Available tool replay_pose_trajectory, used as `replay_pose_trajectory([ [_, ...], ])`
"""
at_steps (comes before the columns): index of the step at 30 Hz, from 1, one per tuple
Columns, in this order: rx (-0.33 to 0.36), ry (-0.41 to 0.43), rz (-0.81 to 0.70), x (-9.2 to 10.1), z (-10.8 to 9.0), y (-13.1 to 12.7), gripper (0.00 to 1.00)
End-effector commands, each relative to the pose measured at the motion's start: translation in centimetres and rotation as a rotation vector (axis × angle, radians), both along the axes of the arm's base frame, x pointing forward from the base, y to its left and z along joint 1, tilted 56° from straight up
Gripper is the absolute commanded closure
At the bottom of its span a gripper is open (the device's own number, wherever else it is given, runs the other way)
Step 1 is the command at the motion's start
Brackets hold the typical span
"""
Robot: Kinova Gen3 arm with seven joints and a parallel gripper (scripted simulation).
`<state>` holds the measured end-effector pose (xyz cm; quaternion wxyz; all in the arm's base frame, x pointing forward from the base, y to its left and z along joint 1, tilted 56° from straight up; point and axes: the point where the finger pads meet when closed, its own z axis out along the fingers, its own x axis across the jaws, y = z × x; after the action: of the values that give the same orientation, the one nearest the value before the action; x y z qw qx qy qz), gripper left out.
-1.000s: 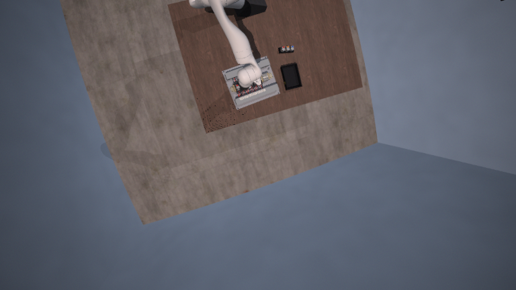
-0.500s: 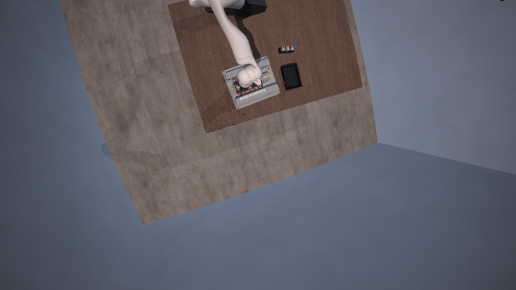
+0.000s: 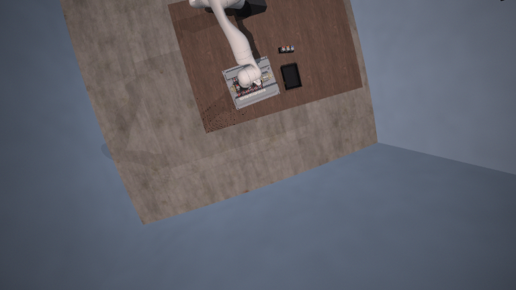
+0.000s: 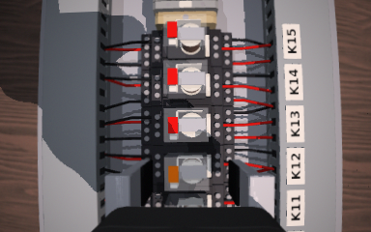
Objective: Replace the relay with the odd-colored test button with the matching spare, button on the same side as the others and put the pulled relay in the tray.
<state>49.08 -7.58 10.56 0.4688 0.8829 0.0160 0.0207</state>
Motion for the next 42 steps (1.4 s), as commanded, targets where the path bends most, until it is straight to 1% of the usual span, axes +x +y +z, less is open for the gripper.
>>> replay_pose_trajectory([
  [1, 0.001, 0.003, 0.004, 0.0, -0.3, -0.2, 0.0],
  [9, 0.001, 0.005, 0.005, 0.0, -0.5, -0.4, 0.0],
  [10, 0.0, 0.0, 0.003, 0.0, -0.3, -0.2, 0.0],
  [24, 0.001, 0.005, 0.005, -0.1, -1.1, -1.0, 0.0],
  [26, 0.001, 0.005, 0.005, -0.1, -1.1, -1.0, 0.0],
  [27, -0.001, 0.002, 0.005, 0.0, -0.8, -0.8, 0.0],
  [42, 0.001, 0.005, 0.005, -0.2, -1.7, -1.4, 0.0],
])
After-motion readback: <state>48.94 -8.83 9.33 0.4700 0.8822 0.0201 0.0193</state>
